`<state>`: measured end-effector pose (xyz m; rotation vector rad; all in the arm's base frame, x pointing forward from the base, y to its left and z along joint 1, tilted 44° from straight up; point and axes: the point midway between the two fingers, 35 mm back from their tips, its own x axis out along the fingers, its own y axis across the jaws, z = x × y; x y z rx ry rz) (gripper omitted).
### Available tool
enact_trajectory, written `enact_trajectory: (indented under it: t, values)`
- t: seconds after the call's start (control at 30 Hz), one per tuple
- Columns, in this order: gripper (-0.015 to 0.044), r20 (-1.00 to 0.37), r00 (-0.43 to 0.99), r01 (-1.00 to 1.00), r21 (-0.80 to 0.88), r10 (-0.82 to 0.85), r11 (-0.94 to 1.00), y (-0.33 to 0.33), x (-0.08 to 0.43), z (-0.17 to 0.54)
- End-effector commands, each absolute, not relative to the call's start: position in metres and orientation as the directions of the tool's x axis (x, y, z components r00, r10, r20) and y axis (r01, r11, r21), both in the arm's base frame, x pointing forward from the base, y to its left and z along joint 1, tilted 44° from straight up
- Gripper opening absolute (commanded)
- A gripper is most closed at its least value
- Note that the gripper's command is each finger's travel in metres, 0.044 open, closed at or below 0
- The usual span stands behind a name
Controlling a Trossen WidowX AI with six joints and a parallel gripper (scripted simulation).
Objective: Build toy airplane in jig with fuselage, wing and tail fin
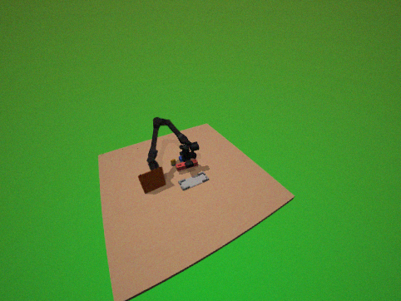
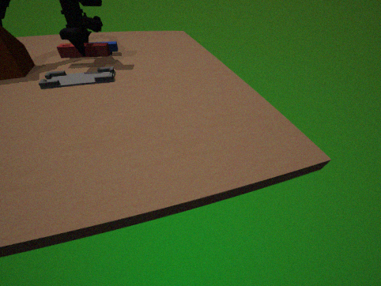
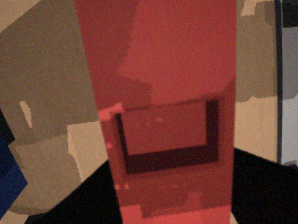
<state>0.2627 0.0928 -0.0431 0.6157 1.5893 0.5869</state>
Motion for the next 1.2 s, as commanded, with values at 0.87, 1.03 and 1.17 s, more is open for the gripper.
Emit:
enact_trajectory:
  t: [0.87,1.03,1.17]
  values:
    - [0.0,-0.72,-0.084,0.047,0.687,0.688,0.725,0.031,0.266,0.024]
    - [0.0,-0.72,-0.084,0.046,0.687,0.688,0.725,0.028,0.267,0.022]
    - [0.0,-0.722,-0.083,0.045,0.686,0.687,0.726,0.022,0.269,0.01]
